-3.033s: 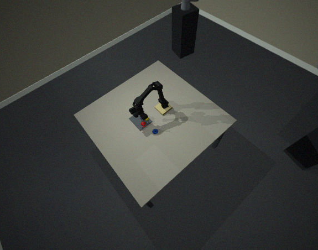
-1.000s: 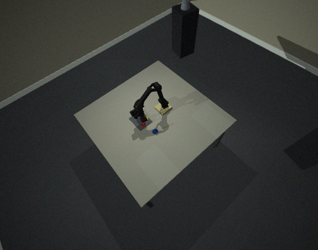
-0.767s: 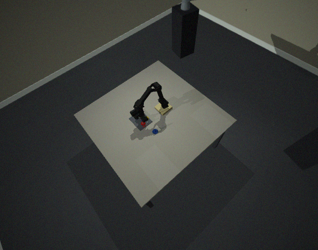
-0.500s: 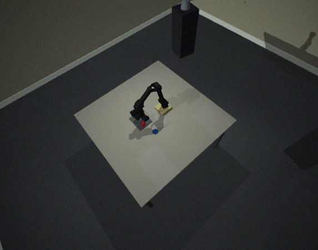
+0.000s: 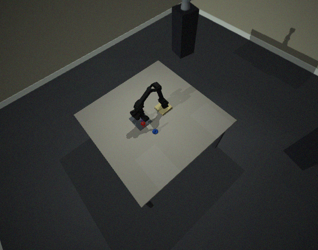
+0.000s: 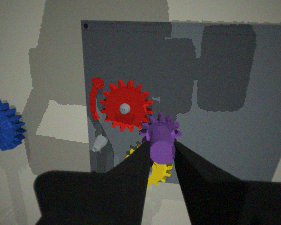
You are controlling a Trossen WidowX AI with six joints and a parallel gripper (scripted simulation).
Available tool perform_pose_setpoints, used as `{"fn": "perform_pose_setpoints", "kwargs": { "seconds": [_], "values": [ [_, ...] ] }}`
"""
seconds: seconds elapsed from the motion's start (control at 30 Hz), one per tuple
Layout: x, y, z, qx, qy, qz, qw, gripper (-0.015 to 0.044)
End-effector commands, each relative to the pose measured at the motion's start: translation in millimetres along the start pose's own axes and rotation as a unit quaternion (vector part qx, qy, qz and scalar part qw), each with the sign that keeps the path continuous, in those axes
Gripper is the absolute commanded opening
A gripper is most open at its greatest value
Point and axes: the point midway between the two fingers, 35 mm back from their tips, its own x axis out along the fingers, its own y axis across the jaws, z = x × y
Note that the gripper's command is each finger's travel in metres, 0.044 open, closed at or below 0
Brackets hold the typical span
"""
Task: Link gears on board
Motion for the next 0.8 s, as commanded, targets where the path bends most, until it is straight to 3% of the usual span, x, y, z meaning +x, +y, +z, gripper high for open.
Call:
{"fn": "perform_pose_setpoints", "kwargs": {
  "seconds": [0.0, 0.37, 0.57, 0.77],
  "values": [
    [1.4, 0.8, -0.6, 0.044, 0.0, 0.001, 0.999, 0.0],
    [3.3, -0.2, -0.5, 0.185, 0.001, 0.001, 0.983, 0.0],
    [4.3, 0.4, 0.0, 0.164, 0.001, 0.001, 0.986, 0.0],
    [2.4, 0.3, 0.0, 0.126, 0.001, 0.001, 0.992, 0.014]
  ]
}}
